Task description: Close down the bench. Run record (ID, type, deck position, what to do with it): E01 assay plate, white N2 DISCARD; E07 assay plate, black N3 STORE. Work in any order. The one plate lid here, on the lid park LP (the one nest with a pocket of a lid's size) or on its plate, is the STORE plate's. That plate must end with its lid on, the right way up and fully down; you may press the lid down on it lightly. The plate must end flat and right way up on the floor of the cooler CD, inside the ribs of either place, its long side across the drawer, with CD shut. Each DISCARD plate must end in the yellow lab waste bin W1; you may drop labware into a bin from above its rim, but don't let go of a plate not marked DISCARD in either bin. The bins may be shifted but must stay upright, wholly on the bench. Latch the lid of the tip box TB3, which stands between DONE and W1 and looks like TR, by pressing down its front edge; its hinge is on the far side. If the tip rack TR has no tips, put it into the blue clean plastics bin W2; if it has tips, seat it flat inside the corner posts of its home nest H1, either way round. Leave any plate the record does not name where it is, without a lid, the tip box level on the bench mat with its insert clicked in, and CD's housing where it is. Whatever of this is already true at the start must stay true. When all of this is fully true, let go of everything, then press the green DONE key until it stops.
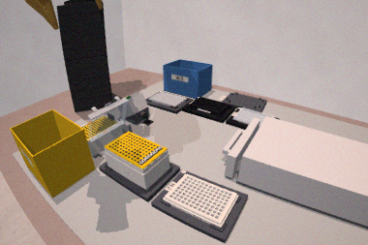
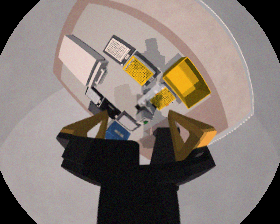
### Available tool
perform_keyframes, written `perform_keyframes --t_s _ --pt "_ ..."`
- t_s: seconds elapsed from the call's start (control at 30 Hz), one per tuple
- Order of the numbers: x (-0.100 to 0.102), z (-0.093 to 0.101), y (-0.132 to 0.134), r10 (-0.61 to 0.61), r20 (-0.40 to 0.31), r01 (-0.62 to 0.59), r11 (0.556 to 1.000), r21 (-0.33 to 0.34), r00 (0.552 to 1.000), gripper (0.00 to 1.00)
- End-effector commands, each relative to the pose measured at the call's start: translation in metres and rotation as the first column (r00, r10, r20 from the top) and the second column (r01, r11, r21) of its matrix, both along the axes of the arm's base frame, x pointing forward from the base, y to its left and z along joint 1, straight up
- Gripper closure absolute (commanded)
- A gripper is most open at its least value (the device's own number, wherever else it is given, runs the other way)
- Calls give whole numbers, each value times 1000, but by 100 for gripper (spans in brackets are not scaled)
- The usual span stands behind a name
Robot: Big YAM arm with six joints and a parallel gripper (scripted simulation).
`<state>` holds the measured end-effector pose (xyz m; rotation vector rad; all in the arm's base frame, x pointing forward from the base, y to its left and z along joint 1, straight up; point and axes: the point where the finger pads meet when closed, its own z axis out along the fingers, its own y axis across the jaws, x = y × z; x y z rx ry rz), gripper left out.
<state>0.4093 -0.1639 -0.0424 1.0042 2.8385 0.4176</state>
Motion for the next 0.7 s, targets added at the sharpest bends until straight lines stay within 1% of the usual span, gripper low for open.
perform_keyframes --t_s 0.0,0.53,0.57,0.63,0.67 --pt "3 3 -1 0 9 0 1000 -4 1000 0" --pt "3 3 -1 0 9 0 1000 -4 1000 0" --pt "17 3 2 55 23 -54 998 -30 998 100" --pt "27 3 8 117 30 -115 991 -62 993 100" --pt "23 -2 15 128 22 -127 990 -62 991 100"
